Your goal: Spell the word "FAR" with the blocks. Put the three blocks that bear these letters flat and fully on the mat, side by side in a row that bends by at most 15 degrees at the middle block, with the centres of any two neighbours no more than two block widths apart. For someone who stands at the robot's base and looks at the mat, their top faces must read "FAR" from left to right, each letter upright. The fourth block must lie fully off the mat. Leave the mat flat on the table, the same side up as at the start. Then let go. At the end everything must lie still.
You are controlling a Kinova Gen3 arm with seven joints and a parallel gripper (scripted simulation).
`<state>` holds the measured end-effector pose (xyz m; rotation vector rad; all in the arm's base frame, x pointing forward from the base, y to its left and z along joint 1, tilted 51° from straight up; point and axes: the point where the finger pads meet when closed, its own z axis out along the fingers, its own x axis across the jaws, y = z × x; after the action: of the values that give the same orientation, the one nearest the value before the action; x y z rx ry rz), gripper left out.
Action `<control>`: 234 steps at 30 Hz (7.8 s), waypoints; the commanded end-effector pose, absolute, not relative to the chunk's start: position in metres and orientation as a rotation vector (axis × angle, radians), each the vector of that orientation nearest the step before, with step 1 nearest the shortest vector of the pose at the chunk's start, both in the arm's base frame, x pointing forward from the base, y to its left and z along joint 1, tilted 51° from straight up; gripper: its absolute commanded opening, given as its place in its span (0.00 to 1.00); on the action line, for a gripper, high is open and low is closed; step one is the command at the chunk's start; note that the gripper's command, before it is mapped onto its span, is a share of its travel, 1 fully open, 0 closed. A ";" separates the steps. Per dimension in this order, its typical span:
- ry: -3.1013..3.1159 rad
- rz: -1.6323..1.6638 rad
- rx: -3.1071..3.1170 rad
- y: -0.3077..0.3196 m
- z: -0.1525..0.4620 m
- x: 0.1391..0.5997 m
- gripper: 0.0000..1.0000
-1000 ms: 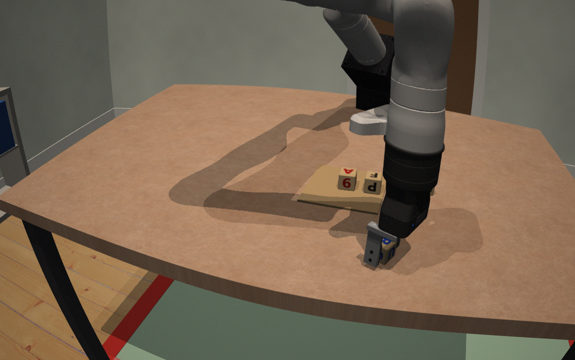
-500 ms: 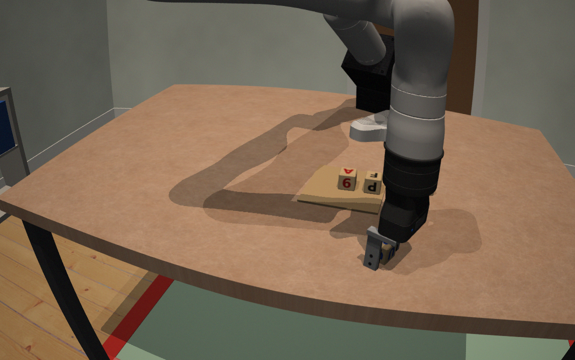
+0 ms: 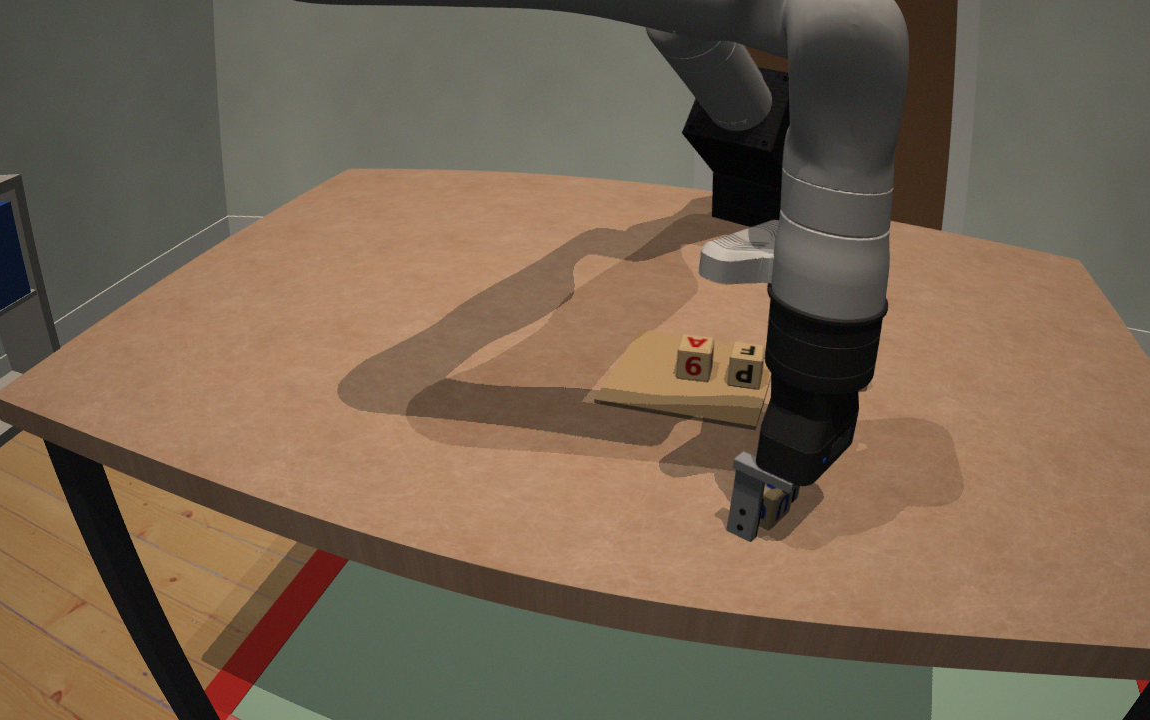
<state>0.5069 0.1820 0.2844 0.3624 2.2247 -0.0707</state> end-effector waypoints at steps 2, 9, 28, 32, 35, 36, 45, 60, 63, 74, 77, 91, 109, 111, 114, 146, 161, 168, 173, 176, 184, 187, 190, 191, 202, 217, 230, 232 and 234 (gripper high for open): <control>2.223 -0.069 0.361 0.183 0.285 0.507 1.00; 2.223 -0.069 0.361 0.183 0.285 0.507 1.00; 2.223 -0.069 0.361 0.183 0.285 0.507 0.87; 2.223 -0.069 0.361 0.183 0.285 0.507 0.57; 2.223 -0.069 0.361 0.183 0.285 0.507 0.57; 2.223 -0.069 0.361 0.183 0.285 0.507 0.57; 2.223 -0.069 0.361 0.183 0.285 0.507 0.57; 2.223 -0.069 0.361 0.183 0.285 0.507 0.57; 2.223 -0.069 0.361 0.183 0.285 0.507 0.57; 2.223 -0.069 0.361 0.187 0.302 0.486 0.57; 2.223 -0.069 0.361 0.191 0.316 0.469 0.57; 2.223 -0.069 0.361 0.200 0.348 0.431 0.57; 2.222 -0.055 0.383 0.198 0.347 0.428 0.57; 2.221 -0.045 0.397 0.196 0.345 0.427 0.57; 2.219 -0.026 0.426 0.193 0.343 0.423 0.57; 2.034 0.333 1.091 0.105 0.291 0.347 0.57; 1.851 0.458 1.380 0.056 0.266 0.320 0.57; 1.798 0.486 1.445 0.044 0.260 0.315 0.57; 1.764 0.502 1.483 0.036 0.256 0.312 0.57; 1.753 0.507 1.494 0.033 0.255 0.311 0.57; 1.746 0.510 1.501 0.032 0.255 0.310 0.57; 1.746 0.510 1.501 0.032 0.255 0.310 0.57; 1.746 0.510 1.501 0.032 0.255 0.310 0.57; 1.746 0.510 1.501 0.032 0.255 0.310 0.57; 1.747 0.511 1.501 0.031 0.253 0.312 0.57; 1.764 0.492 1.519 0.022 0.222 0.349 0.57; 1.759 0.498 1.529 0.016 0.198 0.376 0.57; 1.758 0.498 1.529 0.015 0.196 0.379 0.57; 1.758 0.499 1.529 0.015 0.195 0.380 0.57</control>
<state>0.3802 0.0104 0.1976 1.5340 1.7442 0.4939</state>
